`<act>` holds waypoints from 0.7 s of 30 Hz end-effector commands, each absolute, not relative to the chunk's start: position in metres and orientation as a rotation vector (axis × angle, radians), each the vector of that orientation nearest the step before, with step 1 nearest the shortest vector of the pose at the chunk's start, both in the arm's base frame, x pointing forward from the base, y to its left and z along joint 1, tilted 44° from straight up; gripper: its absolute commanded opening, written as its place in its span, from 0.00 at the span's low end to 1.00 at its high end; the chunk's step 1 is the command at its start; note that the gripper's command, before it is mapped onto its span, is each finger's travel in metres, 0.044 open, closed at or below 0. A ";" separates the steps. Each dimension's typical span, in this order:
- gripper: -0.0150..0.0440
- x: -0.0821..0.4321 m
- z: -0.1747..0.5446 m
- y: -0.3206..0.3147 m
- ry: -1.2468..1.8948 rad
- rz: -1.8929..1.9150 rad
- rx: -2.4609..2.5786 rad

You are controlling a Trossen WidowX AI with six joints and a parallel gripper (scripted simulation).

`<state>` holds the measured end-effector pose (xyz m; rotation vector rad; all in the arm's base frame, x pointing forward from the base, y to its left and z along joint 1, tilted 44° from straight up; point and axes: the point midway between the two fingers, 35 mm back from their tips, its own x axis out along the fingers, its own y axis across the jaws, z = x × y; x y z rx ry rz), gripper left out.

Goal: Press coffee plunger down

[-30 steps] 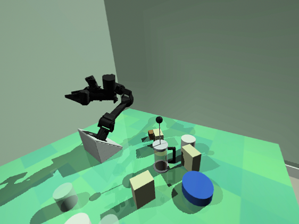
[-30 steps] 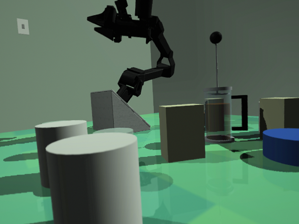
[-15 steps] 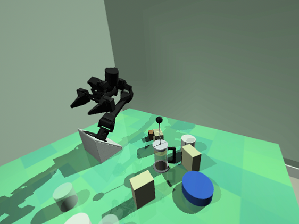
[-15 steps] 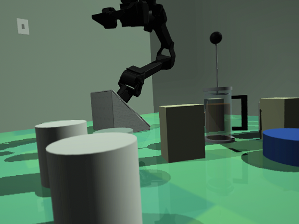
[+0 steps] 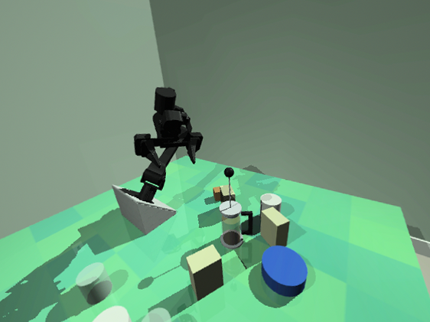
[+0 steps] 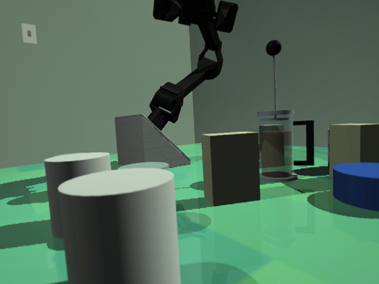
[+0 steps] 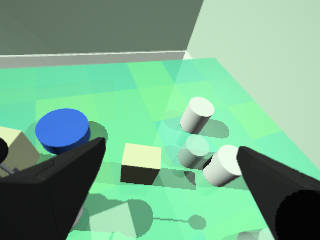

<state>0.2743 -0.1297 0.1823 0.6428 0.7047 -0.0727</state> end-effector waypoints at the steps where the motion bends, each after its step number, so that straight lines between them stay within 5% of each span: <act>1: 1.00 0.301 0.247 -0.077 0.475 0.504 0.623; 21: 1.00 0.297 0.223 -0.023 0.397 0.653 0.619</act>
